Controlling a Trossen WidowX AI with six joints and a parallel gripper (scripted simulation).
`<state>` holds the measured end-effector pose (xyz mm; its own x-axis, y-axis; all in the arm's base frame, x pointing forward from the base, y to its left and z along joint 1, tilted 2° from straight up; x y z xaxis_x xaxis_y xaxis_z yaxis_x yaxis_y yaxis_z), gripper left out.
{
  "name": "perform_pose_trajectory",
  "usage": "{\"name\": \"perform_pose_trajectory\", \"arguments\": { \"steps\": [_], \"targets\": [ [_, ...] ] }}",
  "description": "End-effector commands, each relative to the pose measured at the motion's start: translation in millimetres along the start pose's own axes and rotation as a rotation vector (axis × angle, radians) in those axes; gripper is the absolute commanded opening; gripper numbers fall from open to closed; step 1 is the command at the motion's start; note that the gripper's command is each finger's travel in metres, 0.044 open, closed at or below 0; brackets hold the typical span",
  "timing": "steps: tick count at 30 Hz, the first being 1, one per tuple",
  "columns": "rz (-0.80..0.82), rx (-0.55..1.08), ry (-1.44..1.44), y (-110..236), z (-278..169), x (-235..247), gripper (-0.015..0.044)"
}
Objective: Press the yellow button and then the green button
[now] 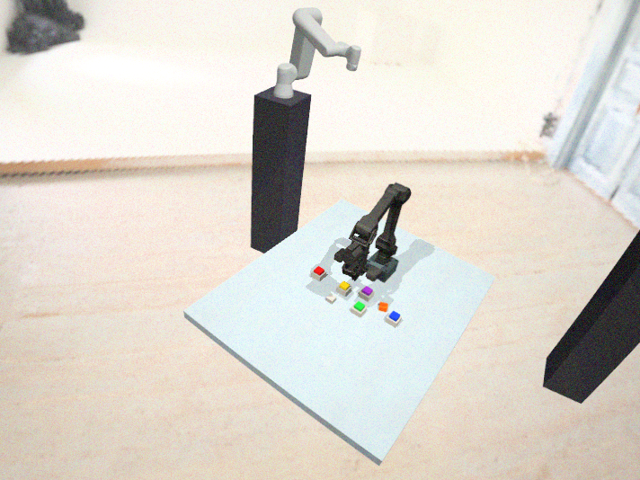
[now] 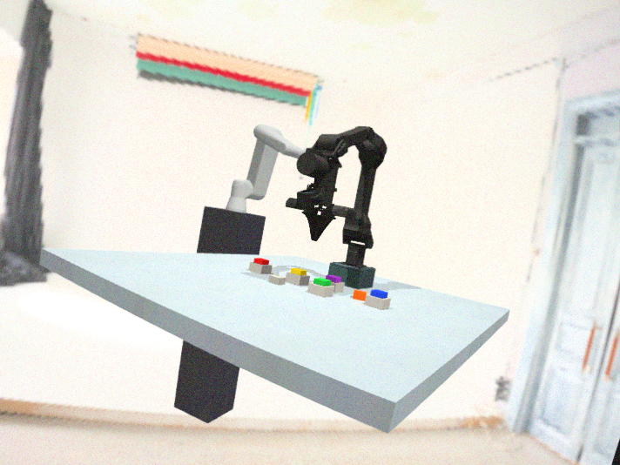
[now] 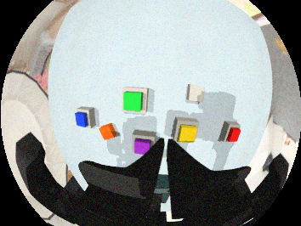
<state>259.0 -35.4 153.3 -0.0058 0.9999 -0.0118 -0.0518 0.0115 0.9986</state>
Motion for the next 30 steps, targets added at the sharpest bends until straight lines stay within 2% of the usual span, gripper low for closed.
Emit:
{"name": "perform_pose_trajectory", "arguments": {
  "steps": [1,7,12,30],
  "targets": [
    [0.001,0.002,0.005,-0.5,24.3,45.4,0.0020],
    [0.002,0.001,0.005,-3.4,28.3,54.6,0.0020],
    [0.002,0.001,0.005,-60.2,28.1,54.6,0.0020],
    [0.001,0.001,0.005,-82.8,28.2,54.7,0.0020]
  ]
}}
Point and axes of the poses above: the point midway between the two fingers, 35 mm back from their tips, its own y axis back along the fingers, its own x axis across the jaws, z = x × y, the point moved 4 cm from there along y, back along the fingers, and after that the axes turned 9 degrees about y, right-handed, at the moved point
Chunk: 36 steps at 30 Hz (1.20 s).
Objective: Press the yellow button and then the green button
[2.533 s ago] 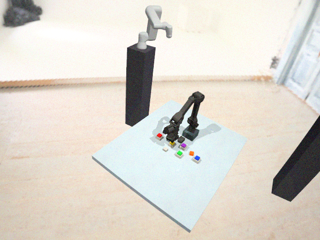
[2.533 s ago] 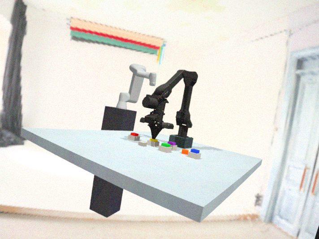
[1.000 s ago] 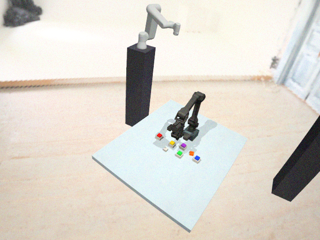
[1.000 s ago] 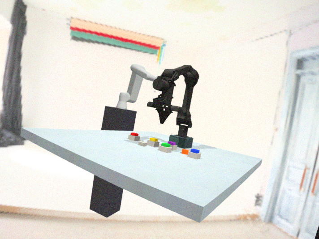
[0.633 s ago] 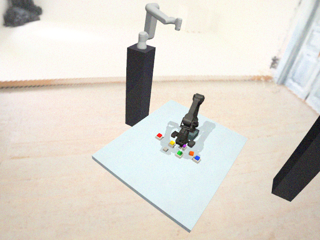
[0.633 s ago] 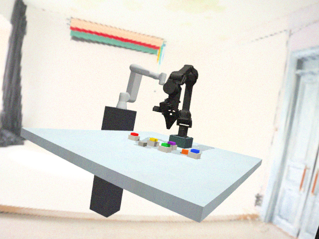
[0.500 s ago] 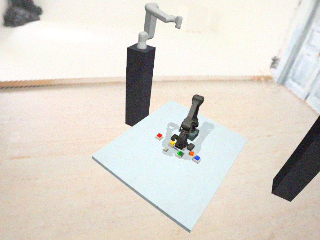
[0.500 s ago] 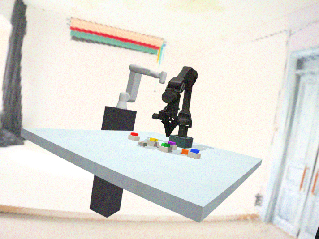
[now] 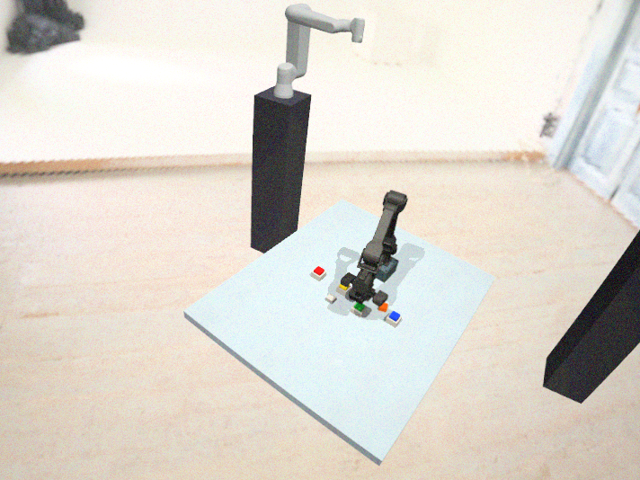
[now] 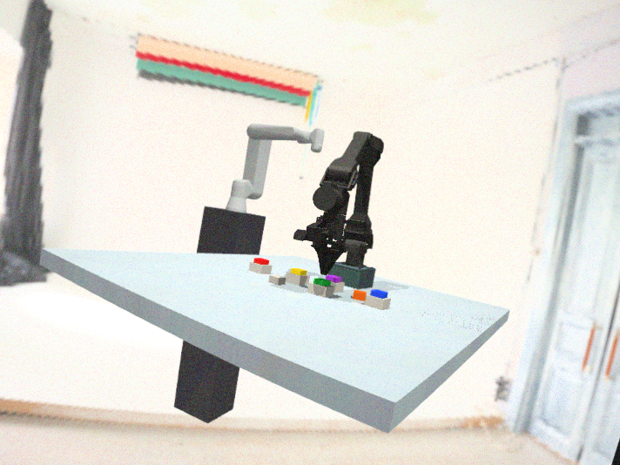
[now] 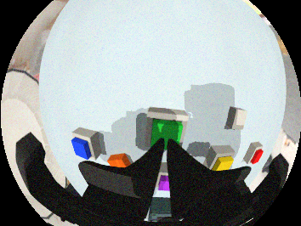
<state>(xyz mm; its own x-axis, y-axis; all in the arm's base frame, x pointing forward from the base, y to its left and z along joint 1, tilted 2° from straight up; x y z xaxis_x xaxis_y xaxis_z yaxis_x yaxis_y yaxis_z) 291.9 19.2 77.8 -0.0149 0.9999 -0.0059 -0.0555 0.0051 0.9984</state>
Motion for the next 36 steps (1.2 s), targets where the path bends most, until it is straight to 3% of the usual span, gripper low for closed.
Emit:
{"name": "perform_pose_trajectory", "arguments": {
  "steps": [1,28,32,36],
  "targets": [
    [-0.005,0.005,-0.004,-8.0,-1.2,-0.6,0.0020],
    [-0.005,0.005,-0.004,-19.9,-1.9,-0.7,0.0020],
    [-0.004,0.005,-0.004,11.1,-1.4,-0.5,0.0020],
    [-0.005,0.005,-0.004,13.8,-1.5,-0.5,0.0020]
  ]
}}
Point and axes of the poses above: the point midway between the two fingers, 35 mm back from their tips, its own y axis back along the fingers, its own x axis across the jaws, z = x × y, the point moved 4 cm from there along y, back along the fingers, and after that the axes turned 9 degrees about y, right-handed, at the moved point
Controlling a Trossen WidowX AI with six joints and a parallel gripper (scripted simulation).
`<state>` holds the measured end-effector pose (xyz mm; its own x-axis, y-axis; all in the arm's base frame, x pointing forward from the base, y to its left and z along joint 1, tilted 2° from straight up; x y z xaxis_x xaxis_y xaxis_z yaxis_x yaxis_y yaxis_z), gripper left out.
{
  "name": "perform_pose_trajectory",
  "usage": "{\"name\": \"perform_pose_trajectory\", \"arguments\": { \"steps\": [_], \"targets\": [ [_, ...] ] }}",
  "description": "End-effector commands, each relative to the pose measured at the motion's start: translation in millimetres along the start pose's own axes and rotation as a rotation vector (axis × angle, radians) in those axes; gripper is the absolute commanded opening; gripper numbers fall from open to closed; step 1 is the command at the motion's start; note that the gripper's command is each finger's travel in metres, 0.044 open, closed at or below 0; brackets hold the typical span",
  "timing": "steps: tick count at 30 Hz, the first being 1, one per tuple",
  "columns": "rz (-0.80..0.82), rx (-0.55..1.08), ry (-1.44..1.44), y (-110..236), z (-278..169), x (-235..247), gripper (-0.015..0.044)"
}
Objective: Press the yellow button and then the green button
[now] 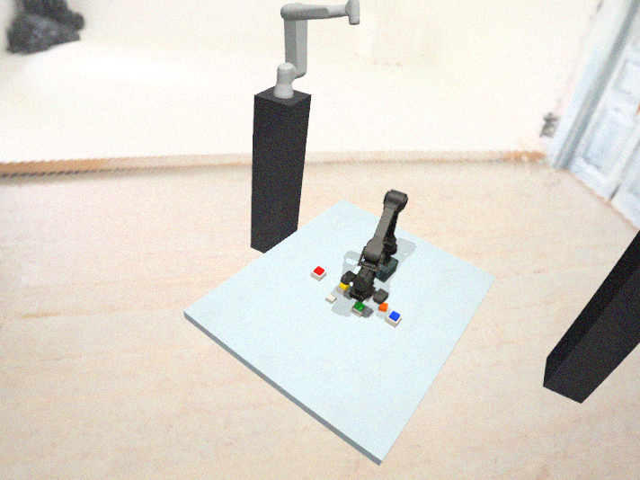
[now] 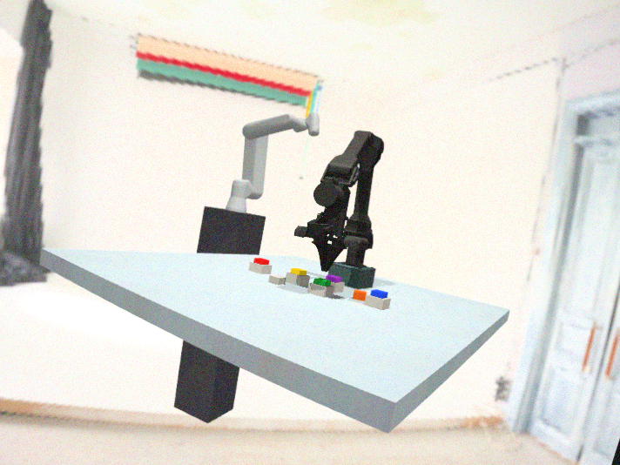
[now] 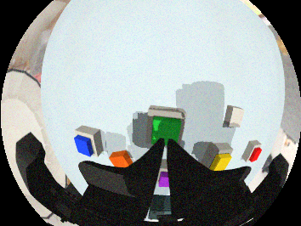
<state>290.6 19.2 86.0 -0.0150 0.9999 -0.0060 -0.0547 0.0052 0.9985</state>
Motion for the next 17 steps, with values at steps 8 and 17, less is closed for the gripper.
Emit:
{"name": "perform_pose_trajectory", "arguments": {
  "steps": [8,17],
  "targets": [
    [0.003,0.005,-0.004,45.2,-3.8,95.8,0.0230],
    [0.007,0.006,-0.004,67.9,-21.3,146.0,0.0400]
  ]
}}
Point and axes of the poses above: the point midway between the two fingers, 35 mm back from their tips, its own y axis back along the fingers, its own x axis across the jaws, z = x × y, the point moved 4 cm from there along y, back along the fingers, and after that the axes turned 9 degrees about y, right-handed, at the moved point
